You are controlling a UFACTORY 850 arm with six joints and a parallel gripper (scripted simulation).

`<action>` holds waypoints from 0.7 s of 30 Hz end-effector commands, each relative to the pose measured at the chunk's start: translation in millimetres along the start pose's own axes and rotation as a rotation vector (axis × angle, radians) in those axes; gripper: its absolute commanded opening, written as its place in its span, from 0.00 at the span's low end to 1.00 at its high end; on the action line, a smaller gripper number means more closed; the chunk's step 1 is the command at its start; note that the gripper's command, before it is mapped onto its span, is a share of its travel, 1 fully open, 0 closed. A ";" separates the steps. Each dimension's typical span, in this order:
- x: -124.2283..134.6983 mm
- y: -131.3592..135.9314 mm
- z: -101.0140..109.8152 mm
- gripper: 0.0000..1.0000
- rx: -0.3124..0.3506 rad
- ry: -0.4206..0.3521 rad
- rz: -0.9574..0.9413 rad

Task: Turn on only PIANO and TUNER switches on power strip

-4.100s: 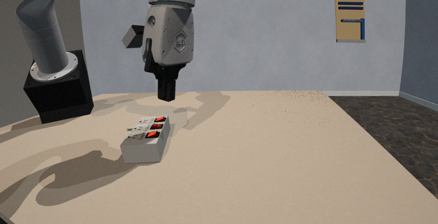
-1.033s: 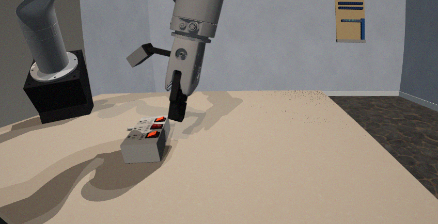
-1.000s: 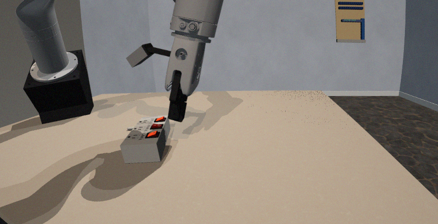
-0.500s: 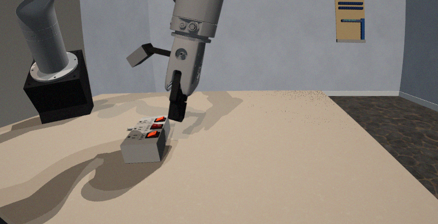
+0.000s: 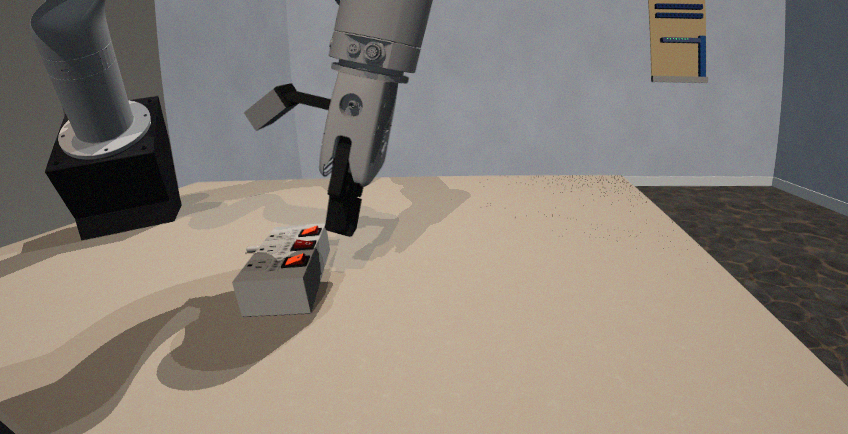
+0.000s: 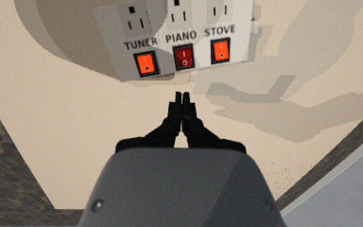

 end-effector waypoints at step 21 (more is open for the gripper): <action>-18.9 -11.2 34.8 0.00 -0.029 -0.103 -0.269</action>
Point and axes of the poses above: the point where the finger pads meet when closed, its own z axis back along the fingers, its own y axis across the jaws, x = y × z, the point moved 3 cm from there along z, back along the fingers, and after that the axes turned 5 degrees about z, right-handed, at the moved point
